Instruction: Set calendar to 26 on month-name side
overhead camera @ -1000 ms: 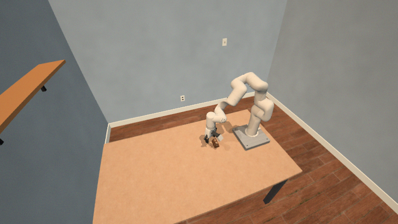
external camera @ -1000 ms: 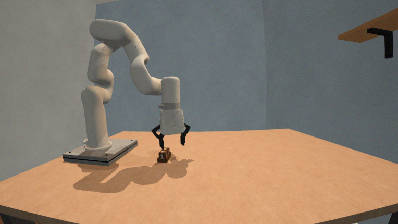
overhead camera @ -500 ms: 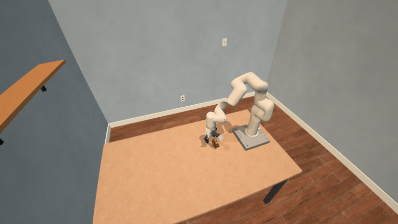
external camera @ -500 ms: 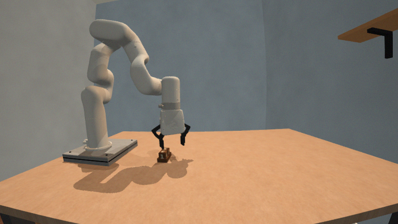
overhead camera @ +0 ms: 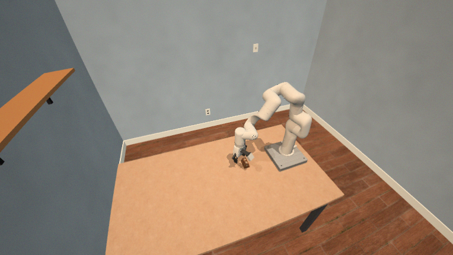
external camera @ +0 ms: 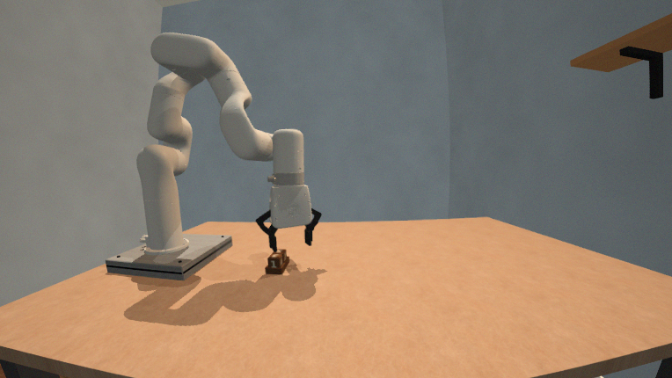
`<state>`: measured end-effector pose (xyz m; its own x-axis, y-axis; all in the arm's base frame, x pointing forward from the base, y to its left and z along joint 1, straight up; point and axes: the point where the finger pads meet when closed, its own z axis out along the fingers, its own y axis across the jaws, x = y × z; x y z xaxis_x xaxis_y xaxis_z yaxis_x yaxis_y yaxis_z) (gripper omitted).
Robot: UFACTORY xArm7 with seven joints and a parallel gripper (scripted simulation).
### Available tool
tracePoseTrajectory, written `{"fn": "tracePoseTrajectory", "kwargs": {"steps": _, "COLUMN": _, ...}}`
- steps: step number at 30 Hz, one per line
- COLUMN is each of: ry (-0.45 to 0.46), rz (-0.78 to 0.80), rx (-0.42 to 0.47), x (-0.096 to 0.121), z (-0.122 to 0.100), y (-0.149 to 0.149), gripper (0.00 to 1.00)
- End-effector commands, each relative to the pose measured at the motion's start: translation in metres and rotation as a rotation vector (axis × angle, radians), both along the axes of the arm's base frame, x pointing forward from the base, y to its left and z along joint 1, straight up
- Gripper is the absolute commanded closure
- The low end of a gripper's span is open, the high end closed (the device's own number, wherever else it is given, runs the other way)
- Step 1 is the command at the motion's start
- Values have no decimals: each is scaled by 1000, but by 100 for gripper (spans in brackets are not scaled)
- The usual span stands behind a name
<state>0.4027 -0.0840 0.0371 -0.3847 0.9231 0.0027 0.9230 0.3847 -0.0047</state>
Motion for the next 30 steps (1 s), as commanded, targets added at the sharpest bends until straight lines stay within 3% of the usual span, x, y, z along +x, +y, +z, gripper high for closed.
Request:
{"fn": "tracePoseTrajectory", "kwargs": {"steps": 1, "ry": -4, "rz": 0, "rx": 0, "x": 1, "z": 1, "y": 0, "gripper": 0}}
{"fn": "tracePoseTrajectory", "kwargs": {"steps": 16, "ry": -4, "rz": 0, "rx": 0, "x": 2, "z": 1, "y": 0, "gripper": 0}}
{"fn": "tracePoseTrajectory", "kwargs": {"steps": 30, "ry": -4, "rz": 0, "rx": 0, "x": 6, "z": 3, "y": 24, "gripper": 0}}
